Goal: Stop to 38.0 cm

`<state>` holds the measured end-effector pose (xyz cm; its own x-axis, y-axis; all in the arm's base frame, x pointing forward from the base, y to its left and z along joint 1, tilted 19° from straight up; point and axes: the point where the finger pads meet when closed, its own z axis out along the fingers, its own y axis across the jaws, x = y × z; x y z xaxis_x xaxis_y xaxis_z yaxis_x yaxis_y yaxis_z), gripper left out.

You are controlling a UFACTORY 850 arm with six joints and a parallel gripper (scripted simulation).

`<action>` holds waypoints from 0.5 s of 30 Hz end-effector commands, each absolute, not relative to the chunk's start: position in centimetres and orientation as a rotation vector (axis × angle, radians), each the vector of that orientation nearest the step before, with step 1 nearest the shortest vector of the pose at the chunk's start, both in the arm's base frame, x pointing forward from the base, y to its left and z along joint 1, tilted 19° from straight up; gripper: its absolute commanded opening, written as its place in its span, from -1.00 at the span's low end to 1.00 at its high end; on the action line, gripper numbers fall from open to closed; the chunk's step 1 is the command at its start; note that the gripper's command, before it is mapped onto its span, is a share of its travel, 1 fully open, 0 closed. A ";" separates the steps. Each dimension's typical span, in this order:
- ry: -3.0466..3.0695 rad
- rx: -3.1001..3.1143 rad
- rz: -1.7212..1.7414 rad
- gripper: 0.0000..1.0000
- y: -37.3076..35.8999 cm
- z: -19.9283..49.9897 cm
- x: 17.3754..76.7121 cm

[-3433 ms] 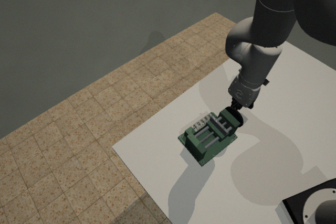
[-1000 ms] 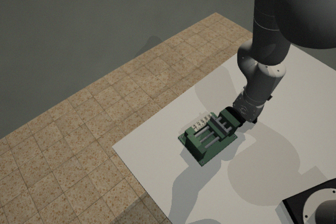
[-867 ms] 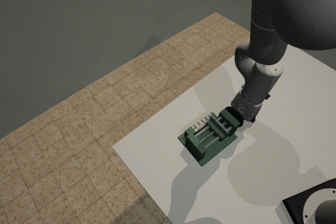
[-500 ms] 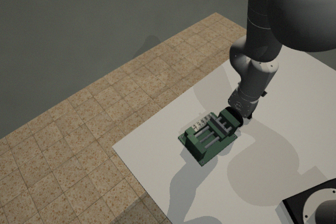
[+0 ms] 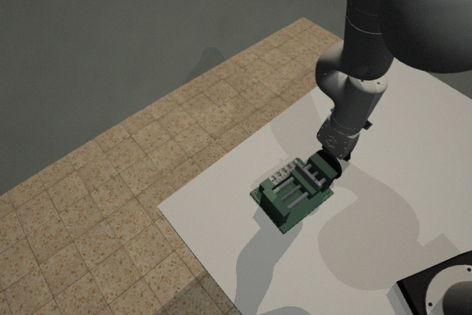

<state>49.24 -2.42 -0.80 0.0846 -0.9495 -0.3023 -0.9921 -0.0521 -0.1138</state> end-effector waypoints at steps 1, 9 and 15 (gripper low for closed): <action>1.937 -2.078 0.212 -0.88 -2.6 -0.1 49.6; 1.937 -2.078 0.212 -0.88 -3.0 1.0 49.8; 1.937 -2.078 0.212 -0.88 -3.6 2.7 49.3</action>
<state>49.70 -3.18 1.71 0.0847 -0.9494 -0.3025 -0.9921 -0.0522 -0.1140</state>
